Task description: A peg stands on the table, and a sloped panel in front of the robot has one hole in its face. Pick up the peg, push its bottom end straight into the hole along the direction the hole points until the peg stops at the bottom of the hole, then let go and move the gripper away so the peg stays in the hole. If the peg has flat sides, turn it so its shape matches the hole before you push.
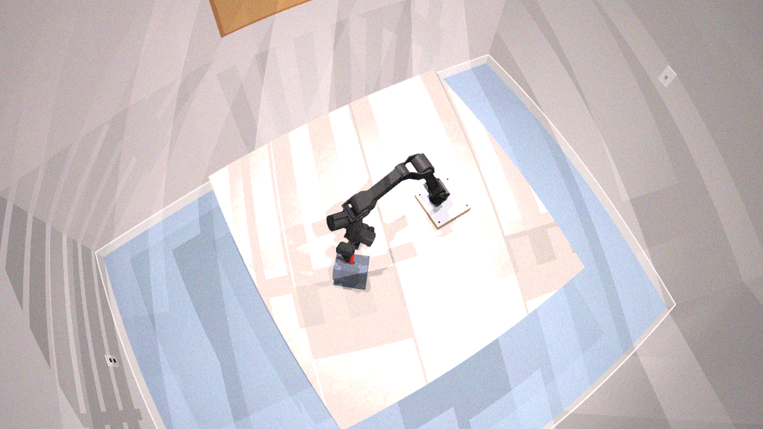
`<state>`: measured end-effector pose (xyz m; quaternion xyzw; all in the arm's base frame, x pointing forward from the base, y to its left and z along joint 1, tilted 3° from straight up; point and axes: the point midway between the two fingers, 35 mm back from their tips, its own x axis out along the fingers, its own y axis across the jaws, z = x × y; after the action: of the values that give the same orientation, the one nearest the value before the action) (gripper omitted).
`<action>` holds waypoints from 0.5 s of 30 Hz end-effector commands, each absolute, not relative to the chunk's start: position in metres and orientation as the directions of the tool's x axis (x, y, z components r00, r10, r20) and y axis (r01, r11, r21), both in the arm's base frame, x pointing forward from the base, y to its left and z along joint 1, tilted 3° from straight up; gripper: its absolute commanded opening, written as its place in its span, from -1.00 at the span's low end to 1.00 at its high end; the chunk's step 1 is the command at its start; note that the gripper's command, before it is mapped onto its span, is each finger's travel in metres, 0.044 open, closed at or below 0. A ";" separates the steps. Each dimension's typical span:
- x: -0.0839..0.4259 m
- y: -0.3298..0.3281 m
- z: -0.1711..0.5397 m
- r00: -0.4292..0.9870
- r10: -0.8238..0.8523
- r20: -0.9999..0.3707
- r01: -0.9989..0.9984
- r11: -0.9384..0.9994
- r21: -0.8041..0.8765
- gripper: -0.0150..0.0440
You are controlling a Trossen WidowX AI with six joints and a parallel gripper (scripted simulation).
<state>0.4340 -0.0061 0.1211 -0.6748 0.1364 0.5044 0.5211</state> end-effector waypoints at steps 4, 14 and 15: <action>0.426 -0.015 0.142 0.460 0.342 -0.819 -0.704 -0.421 -0.572 1.00; 0.415 -0.025 0.163 0.458 0.341 -0.821 -0.708 -0.420 -0.568 1.00; 0.413 -0.026 0.165 0.457 0.341 -0.822 -0.708 -0.420 -0.568 1.00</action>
<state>0.4180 -0.0222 0.1540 -0.6739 0.1392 0.5048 0.5212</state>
